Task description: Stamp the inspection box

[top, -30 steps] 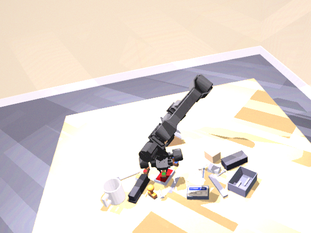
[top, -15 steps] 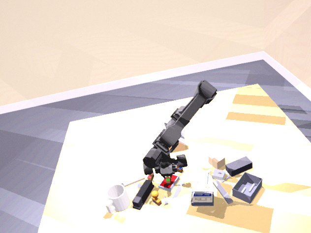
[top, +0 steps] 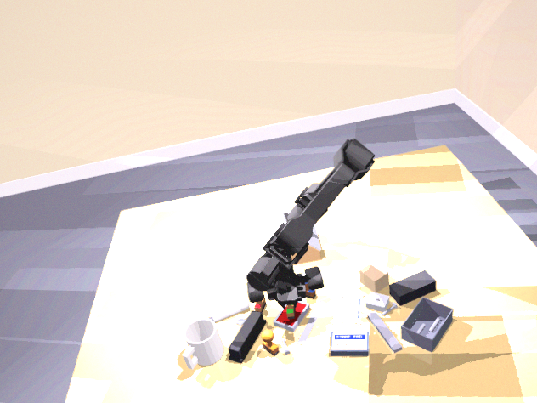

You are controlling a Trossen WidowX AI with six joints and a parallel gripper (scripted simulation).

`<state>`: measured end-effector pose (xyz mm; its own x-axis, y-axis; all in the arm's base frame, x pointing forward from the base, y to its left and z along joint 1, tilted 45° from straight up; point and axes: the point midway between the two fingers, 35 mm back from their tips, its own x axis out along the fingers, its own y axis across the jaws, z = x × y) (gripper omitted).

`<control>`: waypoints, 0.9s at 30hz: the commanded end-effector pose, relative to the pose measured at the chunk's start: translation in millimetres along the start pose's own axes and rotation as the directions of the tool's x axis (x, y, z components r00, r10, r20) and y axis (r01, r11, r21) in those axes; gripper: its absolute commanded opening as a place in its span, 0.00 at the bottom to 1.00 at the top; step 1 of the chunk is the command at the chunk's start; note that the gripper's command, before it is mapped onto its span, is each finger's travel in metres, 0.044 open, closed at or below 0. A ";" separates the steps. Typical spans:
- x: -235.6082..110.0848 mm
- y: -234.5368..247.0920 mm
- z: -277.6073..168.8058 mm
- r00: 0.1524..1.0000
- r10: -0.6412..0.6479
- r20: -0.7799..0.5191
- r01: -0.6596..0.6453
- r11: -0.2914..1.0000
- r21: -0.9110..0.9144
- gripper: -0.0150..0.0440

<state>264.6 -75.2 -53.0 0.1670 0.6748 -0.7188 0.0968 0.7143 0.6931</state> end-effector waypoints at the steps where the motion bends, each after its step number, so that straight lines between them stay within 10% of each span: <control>1: -0.4 0.9 0.5 1.000 0.003 0.001 -0.003 1.000 -0.002 0.25; 27: -14.6 0.4 0.8 1.000 0.002 0.001 -0.002 1.000 -0.002 0.25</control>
<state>261.7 -79.7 -45.1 0.1649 0.6825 -0.7120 0.1001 0.7066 0.7005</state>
